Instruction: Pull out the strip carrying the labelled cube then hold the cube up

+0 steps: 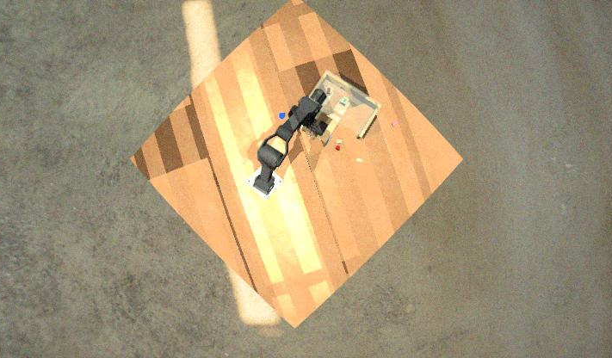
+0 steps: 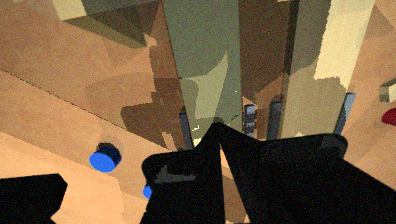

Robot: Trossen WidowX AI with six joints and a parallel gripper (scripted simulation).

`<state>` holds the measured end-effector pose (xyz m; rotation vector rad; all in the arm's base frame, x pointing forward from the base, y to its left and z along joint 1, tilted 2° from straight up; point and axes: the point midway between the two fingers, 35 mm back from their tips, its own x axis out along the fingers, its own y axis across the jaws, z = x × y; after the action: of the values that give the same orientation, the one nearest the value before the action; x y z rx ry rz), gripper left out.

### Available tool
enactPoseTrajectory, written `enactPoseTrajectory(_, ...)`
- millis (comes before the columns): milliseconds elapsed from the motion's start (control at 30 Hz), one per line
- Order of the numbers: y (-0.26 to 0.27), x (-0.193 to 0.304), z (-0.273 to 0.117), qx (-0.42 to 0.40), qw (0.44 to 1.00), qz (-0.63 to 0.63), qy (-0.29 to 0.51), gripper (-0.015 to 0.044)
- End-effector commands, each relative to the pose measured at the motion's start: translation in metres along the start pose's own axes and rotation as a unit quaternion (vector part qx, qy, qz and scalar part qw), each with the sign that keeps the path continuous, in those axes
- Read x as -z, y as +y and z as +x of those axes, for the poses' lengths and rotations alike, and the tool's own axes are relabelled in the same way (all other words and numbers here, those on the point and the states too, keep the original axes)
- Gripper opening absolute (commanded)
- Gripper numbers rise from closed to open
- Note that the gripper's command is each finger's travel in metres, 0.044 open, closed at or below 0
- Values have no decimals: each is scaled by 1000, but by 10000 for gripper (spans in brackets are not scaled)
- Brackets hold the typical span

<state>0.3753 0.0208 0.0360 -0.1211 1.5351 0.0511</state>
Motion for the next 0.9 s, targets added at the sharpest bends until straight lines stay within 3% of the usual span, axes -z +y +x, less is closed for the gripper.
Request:
enactPoseTrajectory(0,1,1,2,-3,1000,-2,1,0)
enactPoseTrajectory(867,1,0,5,-3,1000,-2,1,0)
